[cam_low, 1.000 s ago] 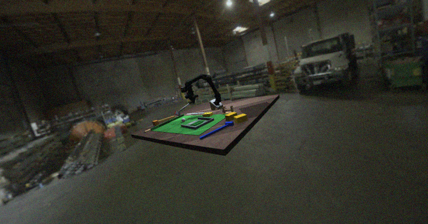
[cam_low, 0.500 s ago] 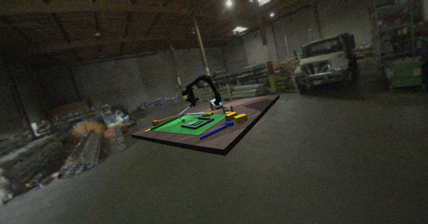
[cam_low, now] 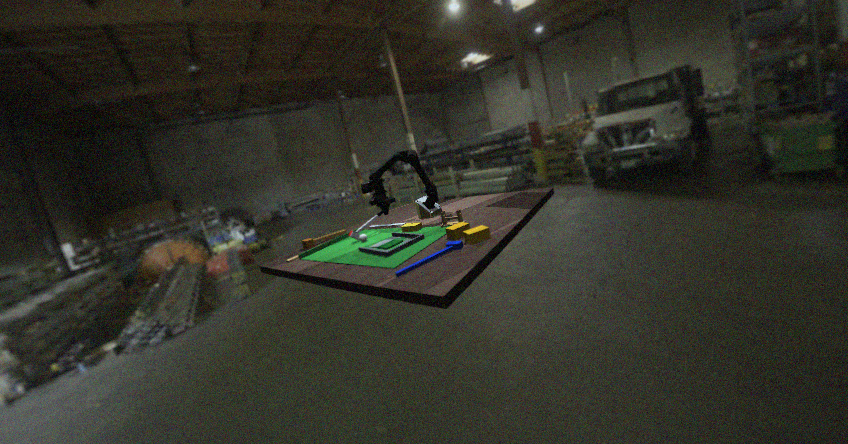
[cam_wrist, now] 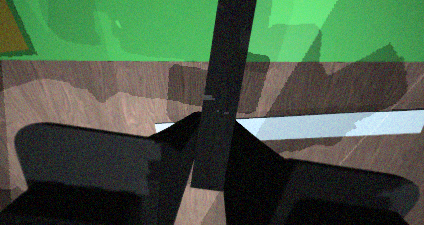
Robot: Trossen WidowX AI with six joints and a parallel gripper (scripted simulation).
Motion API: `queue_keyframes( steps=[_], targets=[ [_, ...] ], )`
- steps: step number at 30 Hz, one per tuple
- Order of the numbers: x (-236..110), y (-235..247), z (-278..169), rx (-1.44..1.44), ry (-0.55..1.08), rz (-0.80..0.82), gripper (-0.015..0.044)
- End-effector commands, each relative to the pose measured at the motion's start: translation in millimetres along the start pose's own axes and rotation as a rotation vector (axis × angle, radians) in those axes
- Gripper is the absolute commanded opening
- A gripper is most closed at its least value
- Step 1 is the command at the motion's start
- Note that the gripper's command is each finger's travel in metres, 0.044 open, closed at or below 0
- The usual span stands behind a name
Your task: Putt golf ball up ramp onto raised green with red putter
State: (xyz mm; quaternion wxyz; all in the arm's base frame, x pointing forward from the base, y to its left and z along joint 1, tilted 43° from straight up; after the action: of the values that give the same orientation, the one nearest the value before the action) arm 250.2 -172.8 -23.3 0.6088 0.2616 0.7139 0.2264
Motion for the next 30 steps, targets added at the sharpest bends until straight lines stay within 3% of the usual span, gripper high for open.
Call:
queue_keyframes(
  steps=[1,30],
  targets=[
    [6,0,0,0.006,-0.009,0.005,0.0],
    [7,-27,0,0.011,-0.005,0.007,0.0]
  ],
)
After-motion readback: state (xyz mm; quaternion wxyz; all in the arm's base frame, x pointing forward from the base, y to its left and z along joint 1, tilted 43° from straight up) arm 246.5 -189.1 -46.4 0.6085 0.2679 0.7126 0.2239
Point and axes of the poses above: the point midway between the two fingers, 35 mm back from their tips, its own x axis out along the fingers, its own y axis across the jaws, z = x × y, the point moved 7 cm from there along -x, back along the fingers, and after that the axes turned 2 degrees about x, right-handed, at the moved point
